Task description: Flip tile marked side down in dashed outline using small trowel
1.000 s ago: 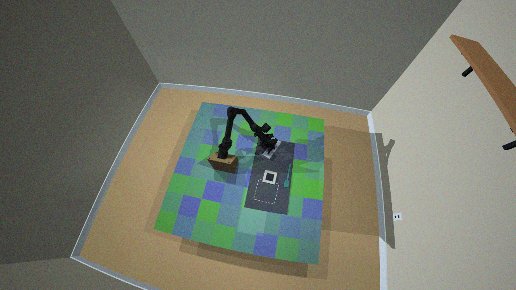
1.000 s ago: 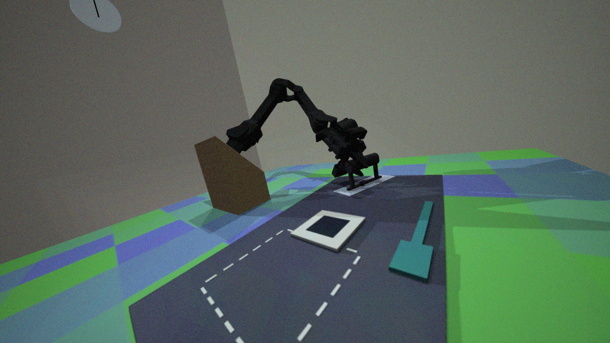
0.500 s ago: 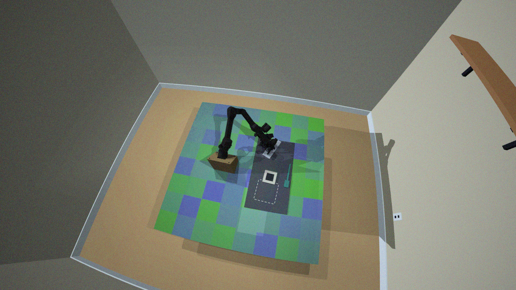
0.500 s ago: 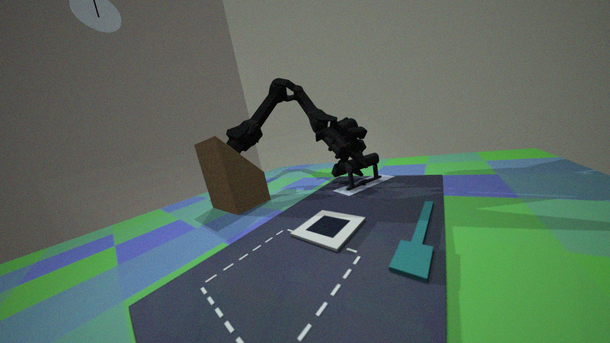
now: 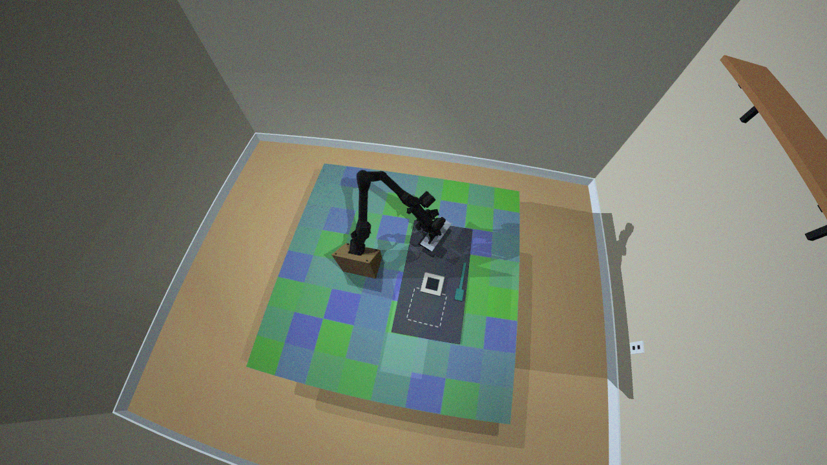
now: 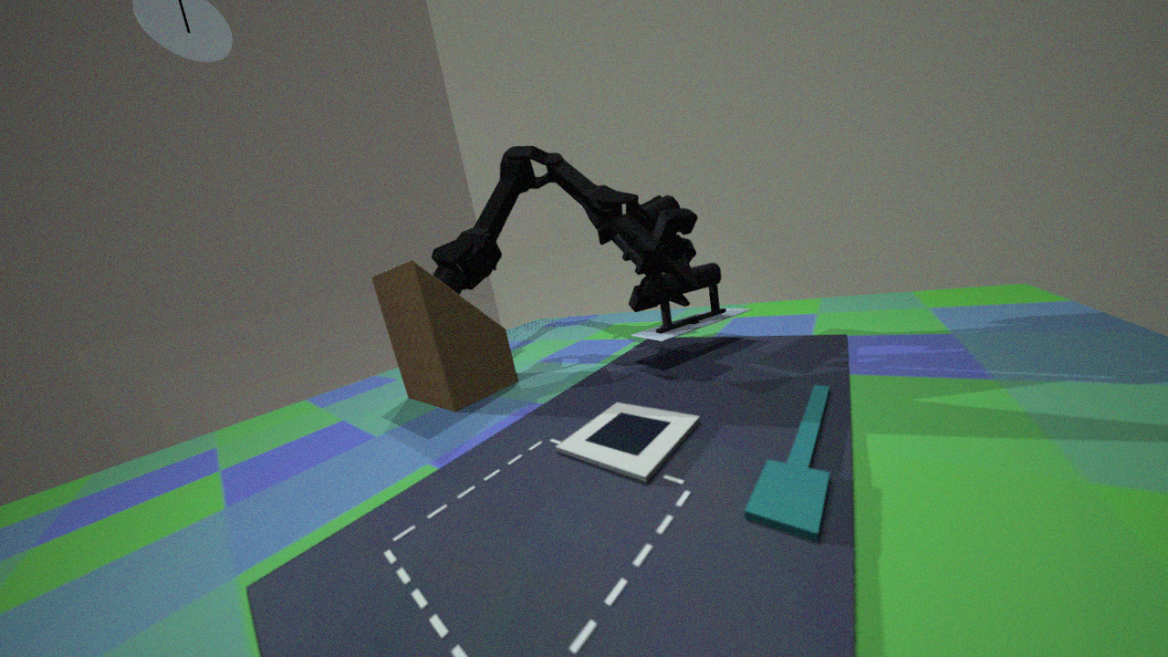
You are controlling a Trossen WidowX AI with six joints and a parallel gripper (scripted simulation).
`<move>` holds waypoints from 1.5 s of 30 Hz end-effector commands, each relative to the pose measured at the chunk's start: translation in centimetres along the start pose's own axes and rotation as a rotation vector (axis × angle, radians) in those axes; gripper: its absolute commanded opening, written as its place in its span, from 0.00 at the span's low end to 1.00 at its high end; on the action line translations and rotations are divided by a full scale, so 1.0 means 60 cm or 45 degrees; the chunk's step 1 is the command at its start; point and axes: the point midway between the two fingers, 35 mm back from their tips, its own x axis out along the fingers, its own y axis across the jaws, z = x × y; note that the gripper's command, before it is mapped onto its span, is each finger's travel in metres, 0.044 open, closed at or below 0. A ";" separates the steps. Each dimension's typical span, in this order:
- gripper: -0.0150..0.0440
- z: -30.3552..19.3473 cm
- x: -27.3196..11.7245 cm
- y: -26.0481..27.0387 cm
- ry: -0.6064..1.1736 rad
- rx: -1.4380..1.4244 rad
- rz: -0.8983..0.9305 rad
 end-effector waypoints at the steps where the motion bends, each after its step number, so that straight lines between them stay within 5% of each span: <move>1: 0.25 0.004 -0.006 -0.011 -0.009 0.004 -0.016; 25: 0.25 -0.079 0.095 -0.058 -0.259 -0.087 0.024; 45: 0.25 -0.141 0.116 -0.077 -0.416 -0.185 0.004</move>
